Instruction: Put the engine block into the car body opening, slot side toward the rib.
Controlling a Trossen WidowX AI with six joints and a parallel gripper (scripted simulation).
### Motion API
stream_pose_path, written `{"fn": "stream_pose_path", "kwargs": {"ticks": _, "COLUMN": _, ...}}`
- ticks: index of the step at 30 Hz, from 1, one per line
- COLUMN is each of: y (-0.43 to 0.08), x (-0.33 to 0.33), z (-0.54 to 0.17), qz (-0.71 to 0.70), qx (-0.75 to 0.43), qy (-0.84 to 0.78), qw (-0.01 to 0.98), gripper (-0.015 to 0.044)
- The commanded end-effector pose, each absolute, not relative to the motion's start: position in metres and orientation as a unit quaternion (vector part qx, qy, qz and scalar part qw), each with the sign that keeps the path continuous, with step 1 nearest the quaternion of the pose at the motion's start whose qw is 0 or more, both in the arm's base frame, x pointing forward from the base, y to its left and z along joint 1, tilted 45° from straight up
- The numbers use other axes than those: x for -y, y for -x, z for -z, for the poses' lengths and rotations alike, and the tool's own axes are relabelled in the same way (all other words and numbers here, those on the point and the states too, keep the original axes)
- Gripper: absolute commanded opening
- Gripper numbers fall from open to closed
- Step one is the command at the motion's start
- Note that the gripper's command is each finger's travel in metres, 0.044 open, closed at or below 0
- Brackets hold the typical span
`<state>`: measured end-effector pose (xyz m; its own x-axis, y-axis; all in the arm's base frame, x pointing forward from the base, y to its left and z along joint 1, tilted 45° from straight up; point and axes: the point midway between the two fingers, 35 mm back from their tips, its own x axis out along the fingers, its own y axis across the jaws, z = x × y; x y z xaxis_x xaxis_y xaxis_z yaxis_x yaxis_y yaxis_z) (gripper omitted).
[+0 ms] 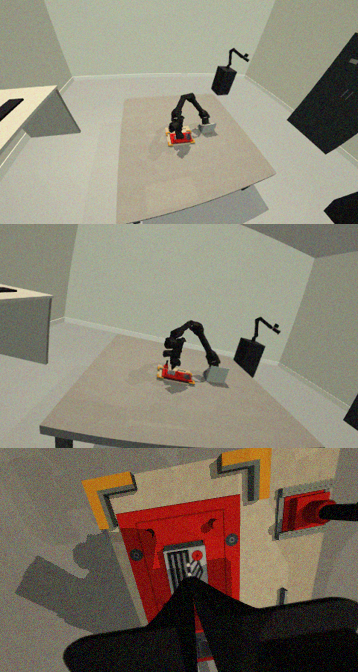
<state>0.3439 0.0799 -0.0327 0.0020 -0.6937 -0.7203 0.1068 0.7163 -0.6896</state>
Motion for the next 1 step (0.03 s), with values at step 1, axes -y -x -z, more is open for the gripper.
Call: {"fn": "stream_pose_path", "kwargs": {"ticks": 1, "y": -0.3434, "x": -0.0802, "z": 0.0326, "qz": 0.3, "qx": -0.64, "qy": 0.227, "qw": 0.669, "gripper": 0.0}}
